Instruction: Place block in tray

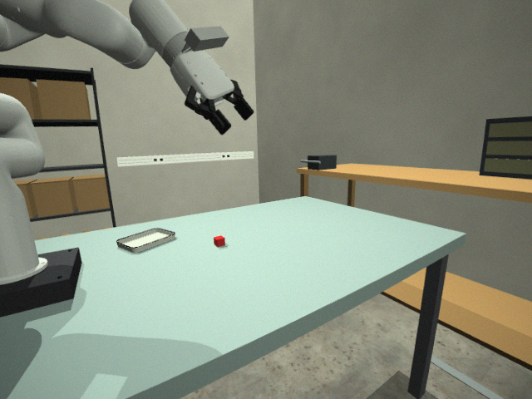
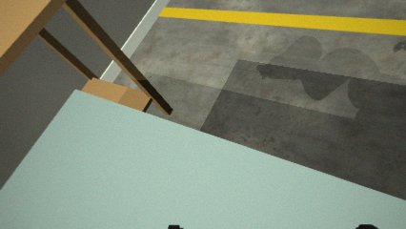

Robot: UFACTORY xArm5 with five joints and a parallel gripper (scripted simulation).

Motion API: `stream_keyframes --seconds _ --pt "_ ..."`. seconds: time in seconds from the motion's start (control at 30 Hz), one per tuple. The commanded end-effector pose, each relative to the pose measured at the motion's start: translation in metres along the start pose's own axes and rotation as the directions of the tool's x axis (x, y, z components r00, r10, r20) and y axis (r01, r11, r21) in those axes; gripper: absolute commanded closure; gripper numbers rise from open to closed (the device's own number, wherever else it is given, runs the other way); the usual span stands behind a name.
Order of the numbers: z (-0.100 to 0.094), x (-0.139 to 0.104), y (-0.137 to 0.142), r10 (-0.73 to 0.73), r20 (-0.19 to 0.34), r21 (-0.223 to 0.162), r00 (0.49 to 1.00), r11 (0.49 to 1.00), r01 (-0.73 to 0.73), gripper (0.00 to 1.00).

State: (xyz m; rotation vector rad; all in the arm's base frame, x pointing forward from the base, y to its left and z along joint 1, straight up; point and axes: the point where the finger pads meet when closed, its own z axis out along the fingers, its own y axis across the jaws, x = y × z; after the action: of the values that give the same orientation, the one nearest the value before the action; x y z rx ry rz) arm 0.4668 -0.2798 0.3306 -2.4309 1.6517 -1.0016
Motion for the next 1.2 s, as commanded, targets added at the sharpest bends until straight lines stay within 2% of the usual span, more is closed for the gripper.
stream_keyframes --seconds 0.0,0.53,0.57,0.6,0.63,0.7,0.8,0.87,0.9,0.93,0.97,1.0,1.03,1.1,1.13,1.17 --pt "-0.001 0.001 -0.001 0.0 -0.003 0.003 1.0 1.0 0.0 0.0" --pt "-0.001 0.001 -0.001 0.0 -0.003 0.003 1.0 1.0 0.0 0.0" --pt "-0.001 0.001 -0.001 -0.003 -0.001 0.002 1.0 1.0 0.003 0.47" --pt "0.004 -0.004 -0.004 -0.02 0.01 0.0 1.0 1.0 0.02 0.47" --pt "0.014 -0.015 -0.009 -0.062 0.038 -0.005 0.997 0.998 0.062 0.47" --pt "0.045 -0.053 -0.024 -0.223 0.145 -0.007 0.964 0.974 0.226 0.47" --pt "0.063 -0.081 -0.032 -0.333 0.219 0.005 0.917 0.94 0.34 0.47" --pt "0.077 -0.107 -0.037 -0.422 0.276 0.024 0.864 0.901 0.433 0.47" --pt "0.085 -0.119 -0.04 -0.45 0.296 0.032 0.843 0.886 0.462 0.47" --pt "0.093 -0.13 -0.044 -0.45 0.296 0.032 0.843 0.886 0.462 0.47" --pt "0.097 -0.145 -0.043 -0.536 0.35 0.063 0.768 0.832 0.552 0.47" --pt "0.105 -0.157 -0.046 -0.56 0.368 0.074 0.743 0.813 0.577 0.47" --pt "0.112 -0.169 -0.05 -0.56 0.368 0.074 0.743 0.813 0.577 0.47" --pt "0.112 -0.169 -0.05 -0.56 0.368 0.074 0.743 0.813 0.577 0.47" --pt "0.129 -0.209 -0.052 -0.652 0.427 0.126 0.626 0.728 0.673 0.47" --pt "0.135 -0.219 -0.054 -0.652 0.427 0.126 0.626 0.728 0.673 0.47"
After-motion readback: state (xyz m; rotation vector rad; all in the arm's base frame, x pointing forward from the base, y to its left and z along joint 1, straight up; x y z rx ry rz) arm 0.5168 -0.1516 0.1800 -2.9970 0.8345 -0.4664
